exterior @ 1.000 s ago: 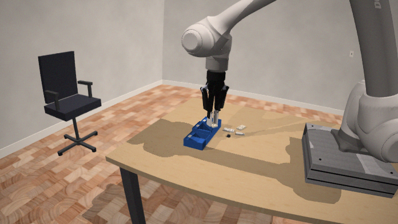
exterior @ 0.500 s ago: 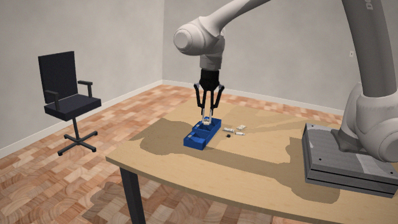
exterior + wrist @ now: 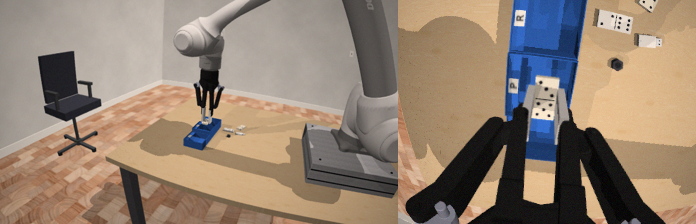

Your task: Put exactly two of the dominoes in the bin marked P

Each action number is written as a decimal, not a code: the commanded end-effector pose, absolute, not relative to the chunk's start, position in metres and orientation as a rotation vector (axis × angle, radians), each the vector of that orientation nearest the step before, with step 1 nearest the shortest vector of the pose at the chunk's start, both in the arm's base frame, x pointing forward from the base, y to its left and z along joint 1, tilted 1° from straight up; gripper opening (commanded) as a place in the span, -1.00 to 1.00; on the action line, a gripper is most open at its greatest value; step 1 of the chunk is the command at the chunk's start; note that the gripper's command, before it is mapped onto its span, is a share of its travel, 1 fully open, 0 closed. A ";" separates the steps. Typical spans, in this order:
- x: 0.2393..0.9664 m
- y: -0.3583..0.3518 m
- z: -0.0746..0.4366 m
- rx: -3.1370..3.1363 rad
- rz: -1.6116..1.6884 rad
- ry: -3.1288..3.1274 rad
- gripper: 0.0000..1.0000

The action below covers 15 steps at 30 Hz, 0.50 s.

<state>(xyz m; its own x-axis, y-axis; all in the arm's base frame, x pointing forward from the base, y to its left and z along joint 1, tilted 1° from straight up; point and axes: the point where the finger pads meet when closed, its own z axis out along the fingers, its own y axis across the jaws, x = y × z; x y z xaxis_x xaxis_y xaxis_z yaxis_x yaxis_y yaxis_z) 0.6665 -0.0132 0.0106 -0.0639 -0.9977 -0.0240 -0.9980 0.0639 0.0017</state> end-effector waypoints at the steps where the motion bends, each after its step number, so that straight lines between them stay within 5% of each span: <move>1: 0.667 -0.013 0.011 -2.138 0.027 2.280 -0.75; 15: 0.667 -0.013 -0.001 -2.138 0.027 2.280 -0.75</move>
